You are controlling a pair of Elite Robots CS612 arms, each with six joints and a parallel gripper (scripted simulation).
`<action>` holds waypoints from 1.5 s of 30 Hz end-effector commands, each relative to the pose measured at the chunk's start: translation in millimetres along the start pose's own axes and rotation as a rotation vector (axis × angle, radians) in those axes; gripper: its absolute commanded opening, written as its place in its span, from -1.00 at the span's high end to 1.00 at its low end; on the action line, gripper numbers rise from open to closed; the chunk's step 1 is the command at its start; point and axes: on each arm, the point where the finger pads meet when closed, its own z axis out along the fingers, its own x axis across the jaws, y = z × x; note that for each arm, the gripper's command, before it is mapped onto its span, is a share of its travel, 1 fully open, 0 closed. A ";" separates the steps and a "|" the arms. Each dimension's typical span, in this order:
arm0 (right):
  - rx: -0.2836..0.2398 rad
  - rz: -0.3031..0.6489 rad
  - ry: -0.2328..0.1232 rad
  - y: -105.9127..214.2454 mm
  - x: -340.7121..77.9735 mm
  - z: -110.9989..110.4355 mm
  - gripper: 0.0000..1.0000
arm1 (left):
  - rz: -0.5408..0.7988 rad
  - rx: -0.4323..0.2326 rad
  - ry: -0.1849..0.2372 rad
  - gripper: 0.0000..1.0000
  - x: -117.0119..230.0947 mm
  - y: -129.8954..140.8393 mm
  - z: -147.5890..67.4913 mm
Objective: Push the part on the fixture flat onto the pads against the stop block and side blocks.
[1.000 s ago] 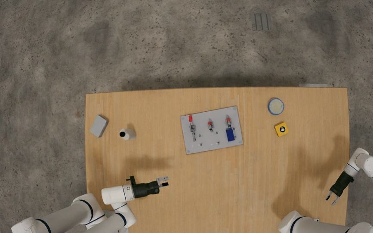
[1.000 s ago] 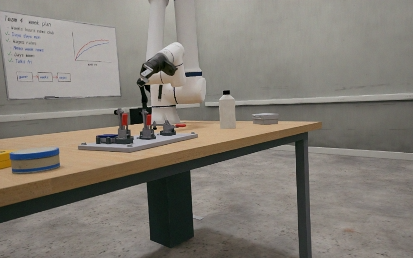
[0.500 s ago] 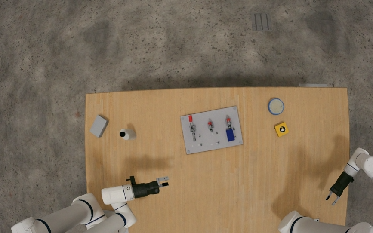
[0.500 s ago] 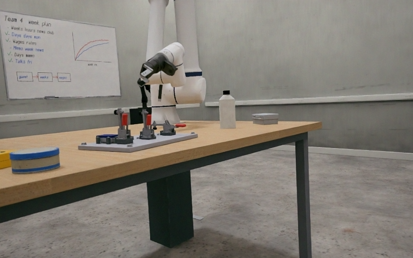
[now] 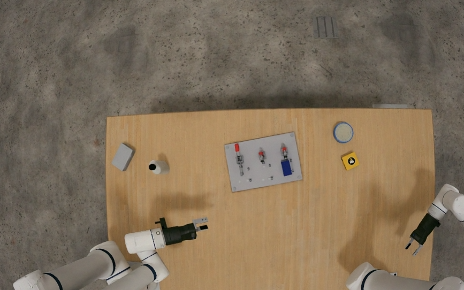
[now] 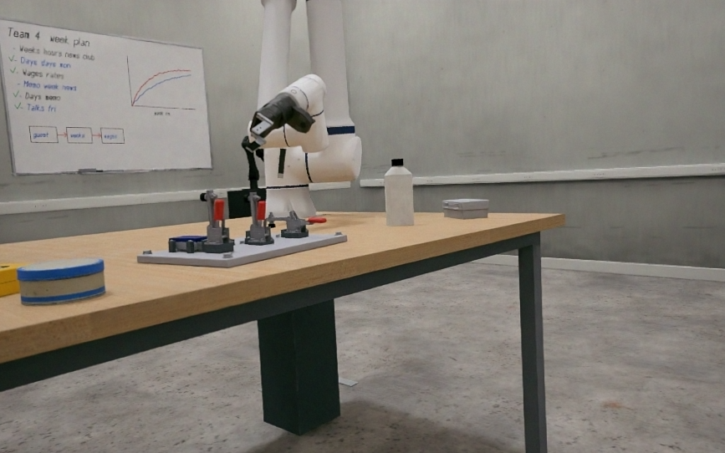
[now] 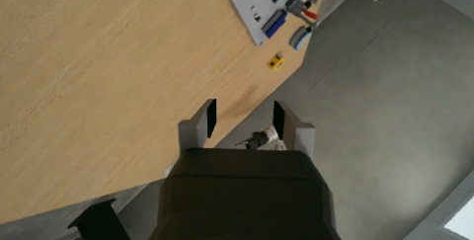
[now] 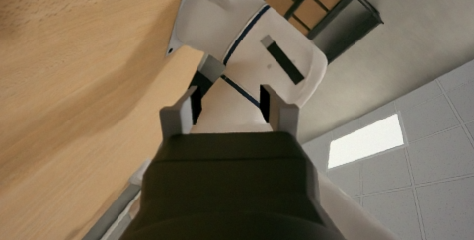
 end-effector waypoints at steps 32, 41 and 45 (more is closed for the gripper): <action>0.001 0.000 -0.001 0.1 0.2 -0.4 -1.00 | -0.160 0.261 0.231 -1.00 64.2 -164.4 -132.6; 0.001 0.000 -0.001 0.1 0.2 -0.4 -1.00 | -0.250 0.408 0.360 -1.00 73.8 -242.6 -229.0; 0.001 0.000 -0.001 0.1 0.2 -0.4 -1.00 | -0.295 0.480 0.424 -1.00 71.2 -276.0 -280.9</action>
